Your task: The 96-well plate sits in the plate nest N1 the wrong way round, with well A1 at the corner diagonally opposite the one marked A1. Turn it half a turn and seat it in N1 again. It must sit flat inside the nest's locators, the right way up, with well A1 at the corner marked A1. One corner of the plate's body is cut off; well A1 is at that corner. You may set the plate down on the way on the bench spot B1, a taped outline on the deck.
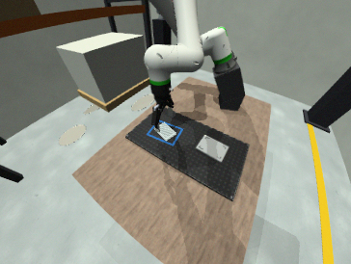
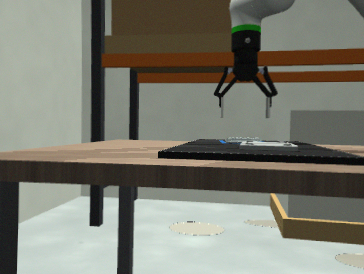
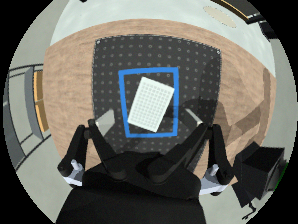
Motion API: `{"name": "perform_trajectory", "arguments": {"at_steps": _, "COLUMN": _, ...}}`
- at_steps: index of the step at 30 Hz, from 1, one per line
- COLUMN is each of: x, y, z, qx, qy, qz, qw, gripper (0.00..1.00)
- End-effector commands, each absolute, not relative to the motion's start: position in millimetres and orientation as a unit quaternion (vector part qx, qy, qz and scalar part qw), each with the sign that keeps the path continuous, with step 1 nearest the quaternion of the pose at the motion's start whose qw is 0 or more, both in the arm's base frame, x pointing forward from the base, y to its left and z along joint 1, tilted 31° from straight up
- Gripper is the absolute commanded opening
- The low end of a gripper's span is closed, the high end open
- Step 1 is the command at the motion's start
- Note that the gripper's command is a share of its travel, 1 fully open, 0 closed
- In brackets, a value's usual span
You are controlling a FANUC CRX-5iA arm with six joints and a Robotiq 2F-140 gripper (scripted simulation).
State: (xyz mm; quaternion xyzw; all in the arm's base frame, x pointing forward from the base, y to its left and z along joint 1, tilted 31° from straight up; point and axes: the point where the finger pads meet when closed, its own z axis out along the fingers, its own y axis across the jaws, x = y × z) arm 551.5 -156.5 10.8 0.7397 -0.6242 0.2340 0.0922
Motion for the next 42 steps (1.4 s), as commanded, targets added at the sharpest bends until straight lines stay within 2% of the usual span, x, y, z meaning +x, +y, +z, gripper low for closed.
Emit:
{"name": "perform_trajectory", "arguments": {"at_steps": 1, "x": 551.5, "y": -156.4, "z": 10.8, "qx": 0.68, "qy": -0.684, "qz": 0.253, "qw": 0.073, "gripper": 1.0}}
{"name": "perform_trajectory", "arguments": {"at_steps": 7, "x": 551.5, "y": -156.4, "z": 10.8, "qx": 0.609, "qy": -0.749, "qz": 0.259, "qw": 0.048, "gripper": 1.0}}
{"name": "perform_trajectory", "arguments": {"at_steps": 42, "x": 551.5, "y": -156.4, "z": 10.8, "qx": 0.607, "qy": -0.75, "qz": 0.259, "qw": 0.047, "gripper": 1.0}}
